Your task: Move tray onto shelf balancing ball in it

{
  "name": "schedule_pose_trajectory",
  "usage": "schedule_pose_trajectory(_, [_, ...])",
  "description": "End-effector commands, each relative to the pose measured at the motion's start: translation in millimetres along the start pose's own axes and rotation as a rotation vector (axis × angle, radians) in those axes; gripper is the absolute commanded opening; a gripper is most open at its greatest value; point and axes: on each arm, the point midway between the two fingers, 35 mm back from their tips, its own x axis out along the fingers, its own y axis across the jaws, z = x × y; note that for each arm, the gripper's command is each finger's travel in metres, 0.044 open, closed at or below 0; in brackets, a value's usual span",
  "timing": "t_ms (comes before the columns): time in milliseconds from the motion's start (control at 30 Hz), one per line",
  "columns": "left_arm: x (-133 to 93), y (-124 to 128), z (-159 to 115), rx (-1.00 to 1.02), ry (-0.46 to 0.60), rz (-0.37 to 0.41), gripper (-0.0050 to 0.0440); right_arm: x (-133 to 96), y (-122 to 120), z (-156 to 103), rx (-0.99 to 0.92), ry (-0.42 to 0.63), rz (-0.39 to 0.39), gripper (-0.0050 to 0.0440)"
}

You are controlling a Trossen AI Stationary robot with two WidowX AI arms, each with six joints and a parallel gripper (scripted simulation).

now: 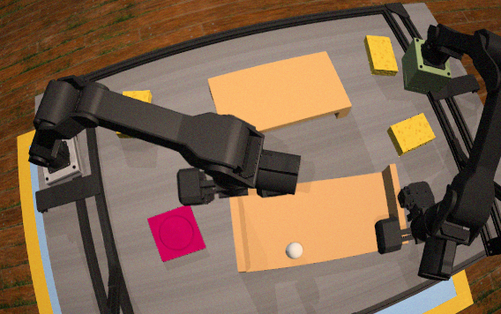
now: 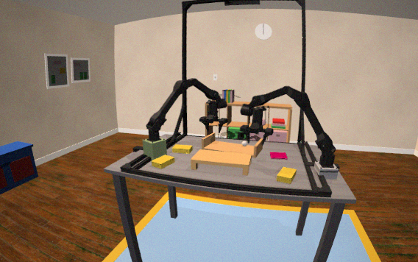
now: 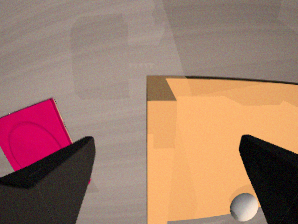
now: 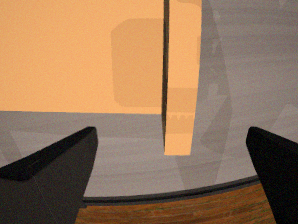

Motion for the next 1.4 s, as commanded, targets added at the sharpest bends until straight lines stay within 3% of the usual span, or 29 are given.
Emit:
schedule_pose_trajectory(0, [13.2,3.1,0.9,0.004,-0.005,0.020,0.0400,15.1,-2.0,2.7,0.003,-0.018,-0.012,0.0400])
schedule_pose_trajectory(700, [44.3,4.6,1.4,0.004,-0.005,0.020,0.0400,46.2,-2.7,4.0,0.003,-0.018,-0.012,0.0400])
schedule_pose_trajectory(1033, [45.4,4.7,1.4,0.004,-0.005,0.020,0.0400,47.3,-2.7,4.1,0.003,-0.018,-0.012,0.0400])
schedule_pose_trajectory(1367, [45.4,4.7,1.4,0.004,-0.005,0.020,0.0160,47.3,-2.7,4.1,0.003,-0.018,-0.012,0.0160])
